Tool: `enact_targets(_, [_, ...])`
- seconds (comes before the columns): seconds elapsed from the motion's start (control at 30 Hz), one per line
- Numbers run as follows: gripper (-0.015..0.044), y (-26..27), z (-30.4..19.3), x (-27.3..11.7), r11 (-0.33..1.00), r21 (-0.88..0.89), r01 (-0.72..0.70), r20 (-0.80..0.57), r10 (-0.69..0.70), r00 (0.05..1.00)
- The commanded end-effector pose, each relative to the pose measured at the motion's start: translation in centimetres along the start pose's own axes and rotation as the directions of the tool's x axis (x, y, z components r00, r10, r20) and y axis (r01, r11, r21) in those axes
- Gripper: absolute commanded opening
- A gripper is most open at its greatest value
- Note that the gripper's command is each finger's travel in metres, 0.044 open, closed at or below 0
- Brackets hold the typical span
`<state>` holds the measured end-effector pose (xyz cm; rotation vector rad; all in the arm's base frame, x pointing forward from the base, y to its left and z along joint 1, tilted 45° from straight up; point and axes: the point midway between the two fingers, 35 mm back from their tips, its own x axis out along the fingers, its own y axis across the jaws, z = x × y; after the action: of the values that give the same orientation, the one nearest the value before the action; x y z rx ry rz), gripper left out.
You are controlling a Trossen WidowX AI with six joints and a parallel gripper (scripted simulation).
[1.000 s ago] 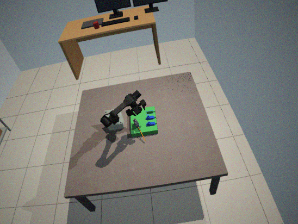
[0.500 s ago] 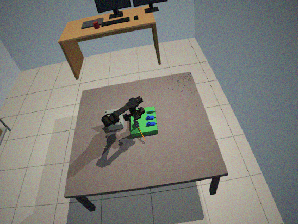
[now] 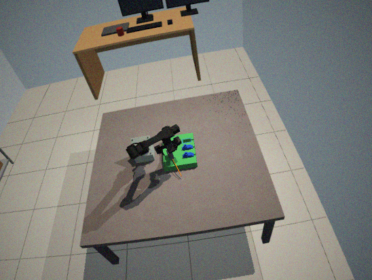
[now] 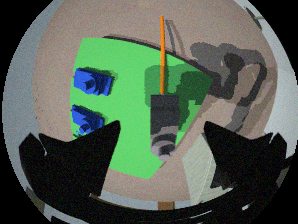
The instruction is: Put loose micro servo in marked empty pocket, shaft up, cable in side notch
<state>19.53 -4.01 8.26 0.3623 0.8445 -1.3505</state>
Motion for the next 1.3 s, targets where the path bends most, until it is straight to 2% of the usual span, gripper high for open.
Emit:
enact_targets(0.0, [0.0440,-0.1,0.0,0.6,1.000,-0.004,0.000,0.004,0.000,1.000])
enact_targets(0.23, [0.0440,-0.1,0.0,1.4,1.000,-0.004,0.001,0.005,-0.001,1.000])
enact_targets(0.63, [0.0125,-0.1,0.0,1.4,1.000,-0.004,0.001,0.005,-0.001,1.000])
enact_targets(0.8, [0.0092,-0.1,0.0,1.4,1.000,-0.004,0.001,0.005,-0.001,1.000])
enact_targets(0.93, [0.0000,0.0,0.0,0.7,1.000,-0.004,0.000,0.004,0.000,1.000])
enact_targets(1.1, [0.0000,-0.4,0.0,-1.3,1.000,-0.004,0.001,0.004,-0.001,1.000])
enact_targets(1.27, [0.0000,-0.5,0.2,-1.6,1.000,-0.004,0.001,0.004,-0.001,1.000])
